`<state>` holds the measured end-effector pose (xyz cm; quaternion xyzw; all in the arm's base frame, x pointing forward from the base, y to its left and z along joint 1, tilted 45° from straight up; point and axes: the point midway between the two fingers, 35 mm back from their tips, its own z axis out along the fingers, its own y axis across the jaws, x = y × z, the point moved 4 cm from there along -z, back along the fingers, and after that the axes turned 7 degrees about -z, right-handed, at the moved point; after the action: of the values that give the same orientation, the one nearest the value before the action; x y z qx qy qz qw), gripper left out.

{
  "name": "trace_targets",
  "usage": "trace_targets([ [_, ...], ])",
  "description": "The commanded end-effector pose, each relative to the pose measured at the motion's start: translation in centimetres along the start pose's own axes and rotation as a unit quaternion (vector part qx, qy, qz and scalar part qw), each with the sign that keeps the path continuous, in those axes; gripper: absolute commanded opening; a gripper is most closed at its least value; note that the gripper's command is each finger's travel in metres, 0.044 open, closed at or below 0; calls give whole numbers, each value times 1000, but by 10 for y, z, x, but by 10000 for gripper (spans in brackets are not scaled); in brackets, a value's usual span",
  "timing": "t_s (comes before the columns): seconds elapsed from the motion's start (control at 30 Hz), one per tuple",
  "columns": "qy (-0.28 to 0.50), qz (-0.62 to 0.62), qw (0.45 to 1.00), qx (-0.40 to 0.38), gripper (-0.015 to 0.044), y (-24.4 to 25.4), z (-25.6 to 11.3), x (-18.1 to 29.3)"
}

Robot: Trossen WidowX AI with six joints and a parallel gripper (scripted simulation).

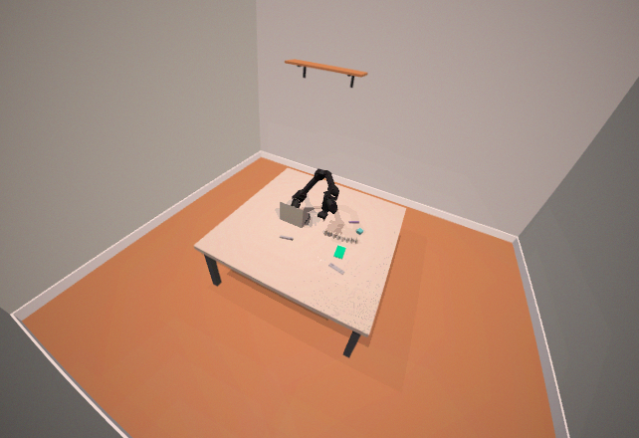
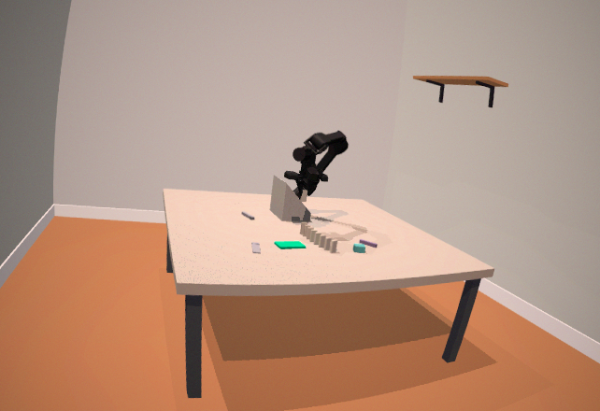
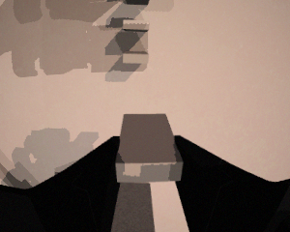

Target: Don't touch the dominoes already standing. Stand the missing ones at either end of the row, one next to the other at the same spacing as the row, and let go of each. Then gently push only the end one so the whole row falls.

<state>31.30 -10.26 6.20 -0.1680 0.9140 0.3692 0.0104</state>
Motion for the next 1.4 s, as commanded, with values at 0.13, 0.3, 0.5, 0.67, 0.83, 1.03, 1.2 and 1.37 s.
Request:
trace_targets([
  [0.13, -4, 21, 1000, -2, 107, 8, 7, 3],
  [0.3, -4, 21, 1000, -1, 107, 5, 33, -1],
  [0.5, -4, 21, 1000, 0, 107, 4, 65, -3],
  [0.67, -5, 21, 1000, -1, 107, 5, 91, -3],
  [0.83, -5, 20, 1000, -3, 107, 7, 117, 0],
  [1.03, -5, 20, 1000, -5, 107, 10, 134, 2],
  [1.2, -5, 20, 1000, -5, 107, 10, 134, 2],
  [1.37, -5, 20, 1000, -5, 107, 10, 134, 2],
])
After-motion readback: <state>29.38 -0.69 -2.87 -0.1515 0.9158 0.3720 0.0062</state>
